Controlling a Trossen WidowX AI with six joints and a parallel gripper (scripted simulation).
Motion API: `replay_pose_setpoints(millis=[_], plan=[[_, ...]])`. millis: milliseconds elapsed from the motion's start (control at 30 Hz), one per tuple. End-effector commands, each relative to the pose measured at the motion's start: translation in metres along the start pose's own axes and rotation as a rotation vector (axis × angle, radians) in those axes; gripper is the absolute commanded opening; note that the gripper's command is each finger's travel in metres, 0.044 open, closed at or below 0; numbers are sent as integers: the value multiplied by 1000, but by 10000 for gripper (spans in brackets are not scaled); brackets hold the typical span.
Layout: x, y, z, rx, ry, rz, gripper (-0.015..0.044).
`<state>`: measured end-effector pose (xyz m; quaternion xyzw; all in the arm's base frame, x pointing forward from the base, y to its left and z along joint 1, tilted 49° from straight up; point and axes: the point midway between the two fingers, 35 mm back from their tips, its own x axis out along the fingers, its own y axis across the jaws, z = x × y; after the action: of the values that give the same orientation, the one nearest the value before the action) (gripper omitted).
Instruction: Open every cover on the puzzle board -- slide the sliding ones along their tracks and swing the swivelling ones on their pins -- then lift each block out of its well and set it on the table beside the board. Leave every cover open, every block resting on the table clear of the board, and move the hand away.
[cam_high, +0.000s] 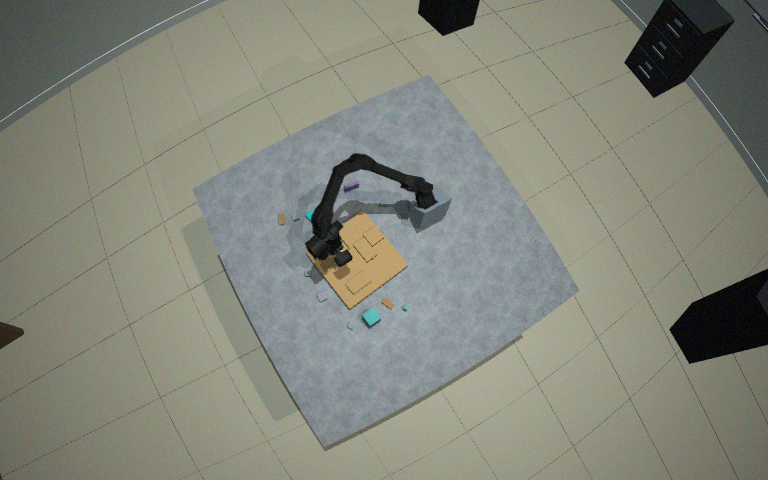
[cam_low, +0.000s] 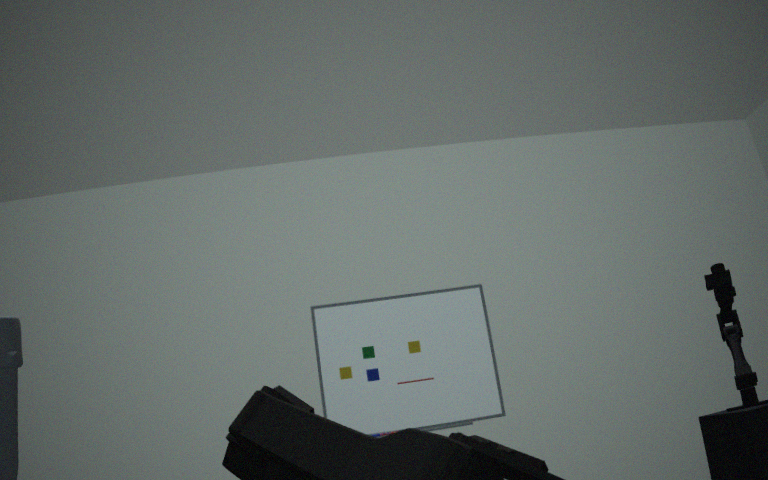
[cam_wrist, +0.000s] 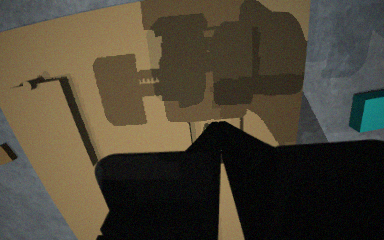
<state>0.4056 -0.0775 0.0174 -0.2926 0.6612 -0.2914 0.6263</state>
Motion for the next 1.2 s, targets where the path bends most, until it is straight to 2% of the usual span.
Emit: replay_pose_setpoints(millis=[0,500,967,1167], plan=[[-2,12,-14,115,5,6,0],[-14,58,-87,807,13,17,0],[-13,80,-166,1457,18,1,0],[-12,81,-175,1526,17,-1,0]])
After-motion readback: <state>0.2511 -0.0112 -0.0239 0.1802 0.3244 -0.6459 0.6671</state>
